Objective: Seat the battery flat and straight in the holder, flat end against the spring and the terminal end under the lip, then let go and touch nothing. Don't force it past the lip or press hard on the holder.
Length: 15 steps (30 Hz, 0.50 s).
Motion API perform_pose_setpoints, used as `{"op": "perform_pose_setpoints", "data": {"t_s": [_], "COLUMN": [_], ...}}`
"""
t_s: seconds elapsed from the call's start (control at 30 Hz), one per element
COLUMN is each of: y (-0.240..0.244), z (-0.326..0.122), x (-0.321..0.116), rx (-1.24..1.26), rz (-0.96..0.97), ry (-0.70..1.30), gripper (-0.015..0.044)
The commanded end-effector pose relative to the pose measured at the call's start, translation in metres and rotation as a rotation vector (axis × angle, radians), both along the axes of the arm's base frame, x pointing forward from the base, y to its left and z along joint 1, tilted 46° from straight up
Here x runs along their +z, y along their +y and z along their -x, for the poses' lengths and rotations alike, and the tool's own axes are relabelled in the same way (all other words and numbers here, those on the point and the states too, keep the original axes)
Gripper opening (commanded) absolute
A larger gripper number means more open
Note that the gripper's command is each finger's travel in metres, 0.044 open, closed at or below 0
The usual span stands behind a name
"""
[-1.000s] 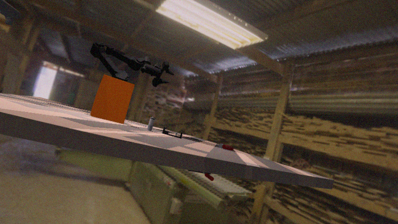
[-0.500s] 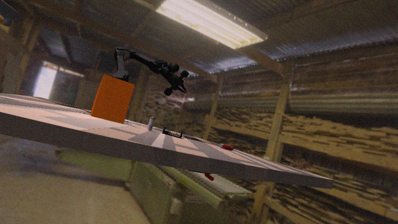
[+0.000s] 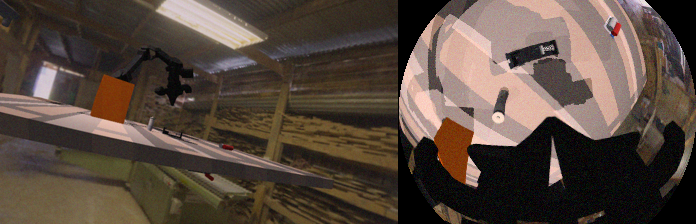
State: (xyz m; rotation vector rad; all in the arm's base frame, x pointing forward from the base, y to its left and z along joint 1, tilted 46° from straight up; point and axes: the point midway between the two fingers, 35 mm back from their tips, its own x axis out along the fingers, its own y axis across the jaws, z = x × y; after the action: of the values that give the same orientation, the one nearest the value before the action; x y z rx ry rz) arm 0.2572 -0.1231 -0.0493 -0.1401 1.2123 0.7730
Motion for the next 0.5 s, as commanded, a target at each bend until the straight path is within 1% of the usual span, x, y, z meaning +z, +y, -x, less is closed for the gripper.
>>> {"op": "perform_pose_setpoints", "data": {"t_s": [0.0,0.37,0.47], "y": [0.013,0.014,0.030], "z": [0.040,0.041,0.037], "x": [-0.028,-0.029,-0.047], "rx": [0.068,0.068,0.068], "rz": [-0.290,-0.298,-0.296], "ry": [0.043,0.043,0.043], "gripper": [0.0000,0.0000,0.0000]}}
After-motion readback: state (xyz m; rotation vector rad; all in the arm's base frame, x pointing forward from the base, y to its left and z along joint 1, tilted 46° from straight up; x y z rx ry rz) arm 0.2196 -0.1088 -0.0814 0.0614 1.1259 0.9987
